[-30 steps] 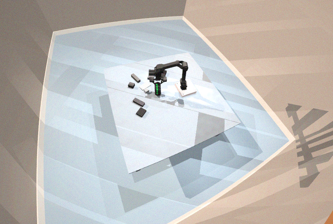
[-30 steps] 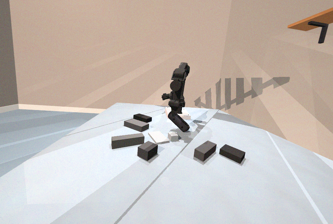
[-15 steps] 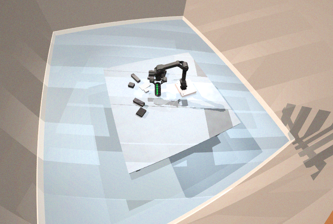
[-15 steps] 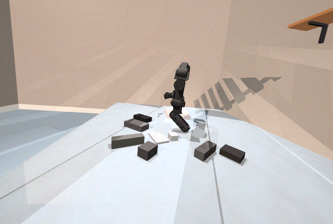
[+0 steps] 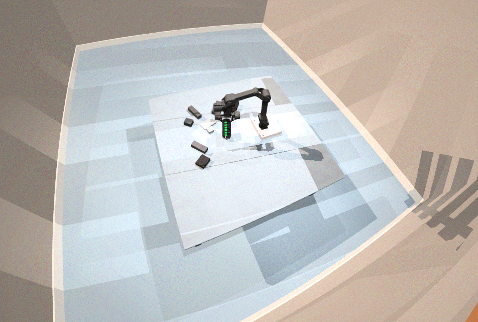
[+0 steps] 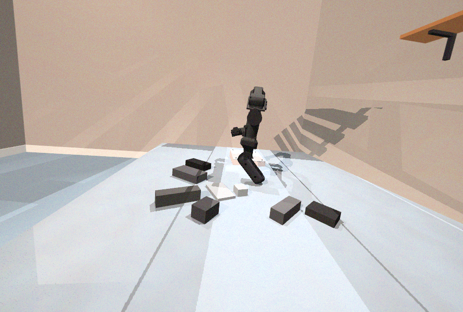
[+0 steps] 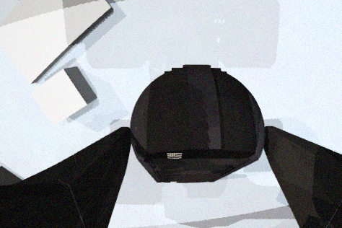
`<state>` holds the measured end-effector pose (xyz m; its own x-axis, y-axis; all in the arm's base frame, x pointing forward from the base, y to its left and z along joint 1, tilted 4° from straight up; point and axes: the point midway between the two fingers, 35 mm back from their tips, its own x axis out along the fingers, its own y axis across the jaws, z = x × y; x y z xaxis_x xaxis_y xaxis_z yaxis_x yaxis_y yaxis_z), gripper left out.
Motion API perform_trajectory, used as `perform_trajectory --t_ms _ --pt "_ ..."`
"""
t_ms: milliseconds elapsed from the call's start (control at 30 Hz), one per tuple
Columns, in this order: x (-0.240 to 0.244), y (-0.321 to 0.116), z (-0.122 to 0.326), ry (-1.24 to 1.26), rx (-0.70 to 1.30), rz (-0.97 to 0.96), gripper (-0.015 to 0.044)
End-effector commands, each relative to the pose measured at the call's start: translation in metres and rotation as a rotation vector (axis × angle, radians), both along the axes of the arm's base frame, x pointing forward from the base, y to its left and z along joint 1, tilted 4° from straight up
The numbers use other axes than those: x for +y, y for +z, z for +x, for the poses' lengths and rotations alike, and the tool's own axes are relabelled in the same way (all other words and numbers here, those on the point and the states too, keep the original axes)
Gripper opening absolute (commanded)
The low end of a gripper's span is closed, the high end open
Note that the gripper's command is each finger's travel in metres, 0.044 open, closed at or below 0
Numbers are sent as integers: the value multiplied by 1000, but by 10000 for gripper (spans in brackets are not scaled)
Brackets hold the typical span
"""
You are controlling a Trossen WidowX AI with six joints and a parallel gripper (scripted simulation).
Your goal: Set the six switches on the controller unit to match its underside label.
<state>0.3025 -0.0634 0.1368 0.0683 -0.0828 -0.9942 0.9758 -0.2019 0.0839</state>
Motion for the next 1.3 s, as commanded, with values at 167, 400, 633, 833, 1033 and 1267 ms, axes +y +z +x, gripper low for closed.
perform_trajectory --t_ms 167,400,633,833,1033,1267 --pt "9 5 3 1 -5 -12 336" --pt "14 7 4 0 -3 -23 336" --pt "19 9 5 -1 -1 -35 336" --pt "23 10 6 -2 1 -45 336" --pt "27 11 5 -3 3 -54 336" --pt "33 13 6 -4 6 -64 336"
